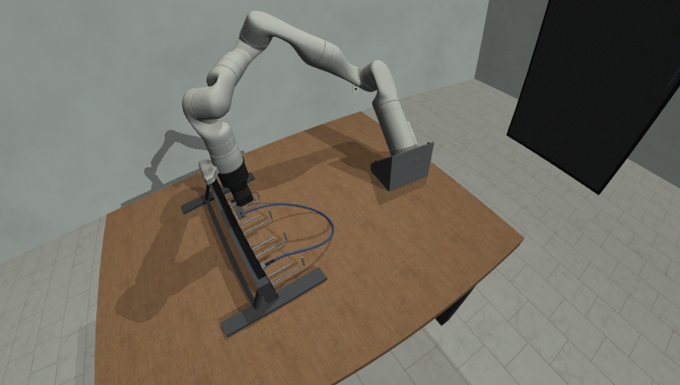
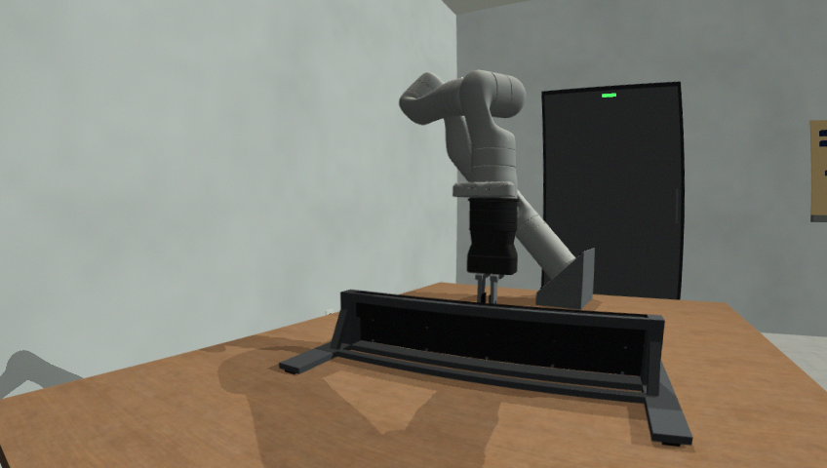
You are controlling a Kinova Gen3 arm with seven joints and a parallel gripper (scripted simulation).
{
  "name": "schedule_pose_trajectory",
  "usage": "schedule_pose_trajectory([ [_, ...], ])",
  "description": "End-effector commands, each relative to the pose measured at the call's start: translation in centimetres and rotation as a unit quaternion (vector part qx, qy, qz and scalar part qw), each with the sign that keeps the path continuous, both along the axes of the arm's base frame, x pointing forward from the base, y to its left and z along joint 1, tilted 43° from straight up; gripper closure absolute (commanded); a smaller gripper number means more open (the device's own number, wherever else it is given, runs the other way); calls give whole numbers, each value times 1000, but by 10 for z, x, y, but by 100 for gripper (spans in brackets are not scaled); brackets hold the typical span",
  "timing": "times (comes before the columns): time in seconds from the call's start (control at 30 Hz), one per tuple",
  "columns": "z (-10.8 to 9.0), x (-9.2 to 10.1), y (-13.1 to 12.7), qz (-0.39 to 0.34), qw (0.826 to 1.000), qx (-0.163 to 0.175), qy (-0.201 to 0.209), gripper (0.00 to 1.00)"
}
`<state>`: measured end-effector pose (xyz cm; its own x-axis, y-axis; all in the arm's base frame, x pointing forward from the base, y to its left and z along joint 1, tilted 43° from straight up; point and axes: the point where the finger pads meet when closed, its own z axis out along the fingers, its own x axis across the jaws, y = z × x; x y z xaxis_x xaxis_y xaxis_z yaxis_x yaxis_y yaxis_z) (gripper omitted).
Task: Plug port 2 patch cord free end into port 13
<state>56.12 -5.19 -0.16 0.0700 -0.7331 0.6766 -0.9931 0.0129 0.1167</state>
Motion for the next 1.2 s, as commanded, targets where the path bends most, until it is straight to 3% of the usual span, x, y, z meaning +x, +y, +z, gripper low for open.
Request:
schedule_pose_trajectory([
  [0.0, 1, 1, 1, 1, 1000, 0, -1, 100],
  [1.17, 0, 4, 1, 1, 1000, 1, -1, 100],
])
